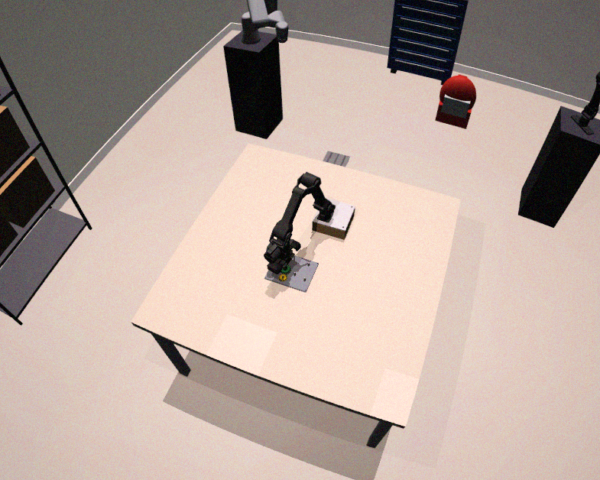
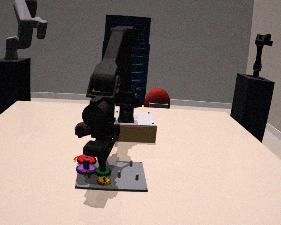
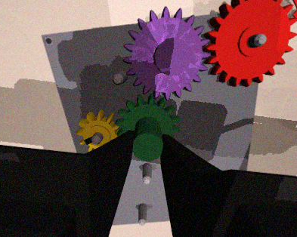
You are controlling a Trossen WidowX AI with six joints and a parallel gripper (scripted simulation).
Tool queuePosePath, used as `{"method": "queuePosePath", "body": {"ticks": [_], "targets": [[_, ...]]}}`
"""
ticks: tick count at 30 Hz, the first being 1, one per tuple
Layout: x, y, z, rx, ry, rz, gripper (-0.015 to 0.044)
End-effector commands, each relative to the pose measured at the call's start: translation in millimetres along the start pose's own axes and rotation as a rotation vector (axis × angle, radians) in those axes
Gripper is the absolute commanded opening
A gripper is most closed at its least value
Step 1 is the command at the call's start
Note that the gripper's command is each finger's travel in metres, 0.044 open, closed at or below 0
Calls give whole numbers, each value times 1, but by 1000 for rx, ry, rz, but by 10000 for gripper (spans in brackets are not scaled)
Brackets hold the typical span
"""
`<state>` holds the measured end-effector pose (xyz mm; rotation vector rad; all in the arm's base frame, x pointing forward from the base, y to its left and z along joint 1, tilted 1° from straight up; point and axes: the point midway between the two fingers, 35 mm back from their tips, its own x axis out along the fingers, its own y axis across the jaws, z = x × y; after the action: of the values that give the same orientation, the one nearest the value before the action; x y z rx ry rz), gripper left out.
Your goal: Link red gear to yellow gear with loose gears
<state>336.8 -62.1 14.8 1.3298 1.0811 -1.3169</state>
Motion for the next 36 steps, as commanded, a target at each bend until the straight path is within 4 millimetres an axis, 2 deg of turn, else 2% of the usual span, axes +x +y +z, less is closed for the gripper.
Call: {"method": "queuePosePath", "body": {"ticks": [1,19,26,36], "targets": [[1,0,-1,-16,-1,-1,0],[3,1,0,-362,0,-1,0],[5,0,-1,-321,0,-1,0],[6,-1,0,-111,-1,-1,0]]}}
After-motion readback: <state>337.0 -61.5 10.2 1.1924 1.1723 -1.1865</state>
